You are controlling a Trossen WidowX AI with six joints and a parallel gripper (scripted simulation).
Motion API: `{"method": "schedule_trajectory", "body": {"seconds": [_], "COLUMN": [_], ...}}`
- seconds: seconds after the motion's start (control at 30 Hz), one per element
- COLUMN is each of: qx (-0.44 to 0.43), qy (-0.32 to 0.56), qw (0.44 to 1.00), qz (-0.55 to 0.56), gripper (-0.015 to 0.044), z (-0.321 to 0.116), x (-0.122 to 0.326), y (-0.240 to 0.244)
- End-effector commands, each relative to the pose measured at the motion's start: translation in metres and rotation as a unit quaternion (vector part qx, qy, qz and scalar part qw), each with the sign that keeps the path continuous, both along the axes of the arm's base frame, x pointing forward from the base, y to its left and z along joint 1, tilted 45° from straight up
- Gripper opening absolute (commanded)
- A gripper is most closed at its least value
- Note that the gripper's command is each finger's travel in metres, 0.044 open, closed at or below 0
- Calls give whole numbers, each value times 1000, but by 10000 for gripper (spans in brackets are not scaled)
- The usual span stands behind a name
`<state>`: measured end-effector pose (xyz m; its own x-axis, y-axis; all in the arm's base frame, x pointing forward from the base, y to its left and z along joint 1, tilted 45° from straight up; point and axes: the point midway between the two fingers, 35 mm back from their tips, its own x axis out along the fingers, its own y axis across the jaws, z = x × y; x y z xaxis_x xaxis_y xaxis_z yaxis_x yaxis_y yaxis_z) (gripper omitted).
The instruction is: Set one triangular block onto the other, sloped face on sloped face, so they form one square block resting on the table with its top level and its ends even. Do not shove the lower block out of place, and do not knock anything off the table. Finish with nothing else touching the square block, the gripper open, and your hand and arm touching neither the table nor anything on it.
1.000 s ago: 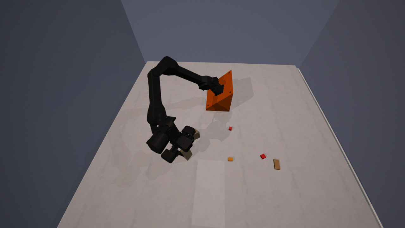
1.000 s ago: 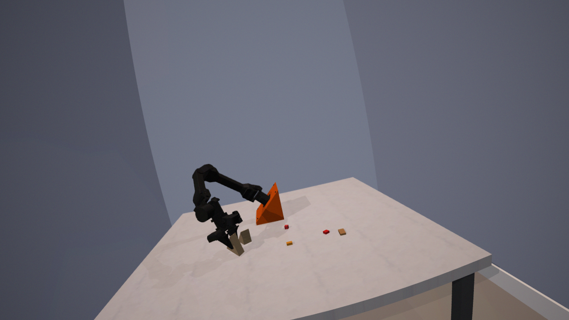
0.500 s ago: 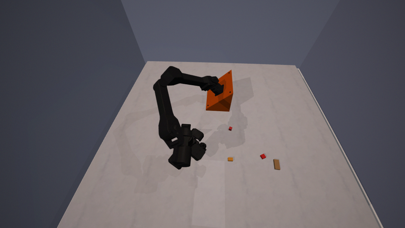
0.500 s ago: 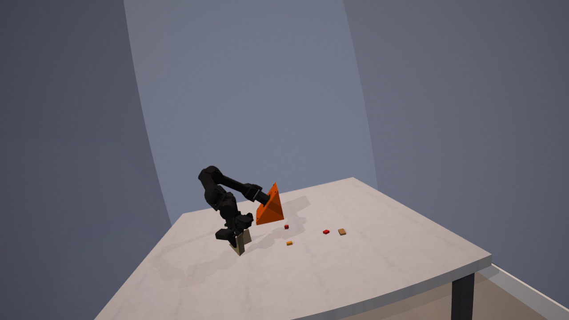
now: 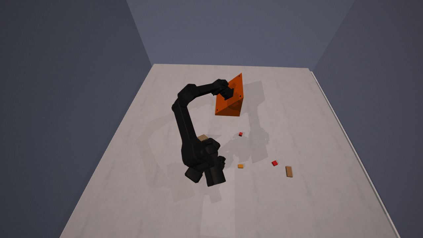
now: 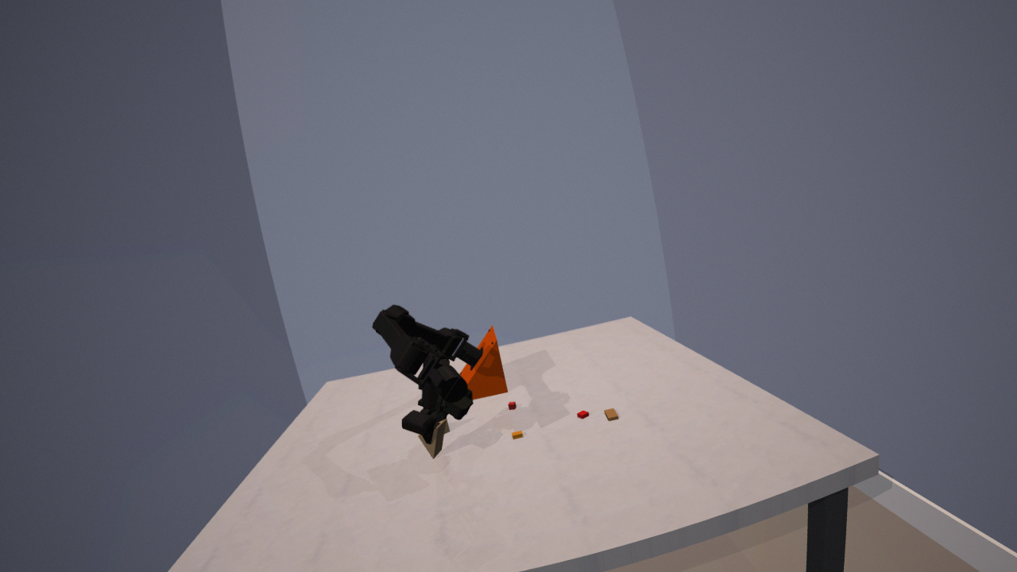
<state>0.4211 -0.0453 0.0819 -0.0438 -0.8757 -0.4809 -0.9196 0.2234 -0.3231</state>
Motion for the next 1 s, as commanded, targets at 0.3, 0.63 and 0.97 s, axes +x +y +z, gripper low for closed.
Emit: {"method": "schedule_trajectory", "body": {"seconds": [0.3,0.63,0.97], "qx": [1,1,34], "qy": [0,0,-23], "qw": [1000,1000,995], "qz": [0,0,95], "gripper": [341,440,440], "z": [2,2,73], "x": [0,0,-17], "y": [-1,-1,68]}}
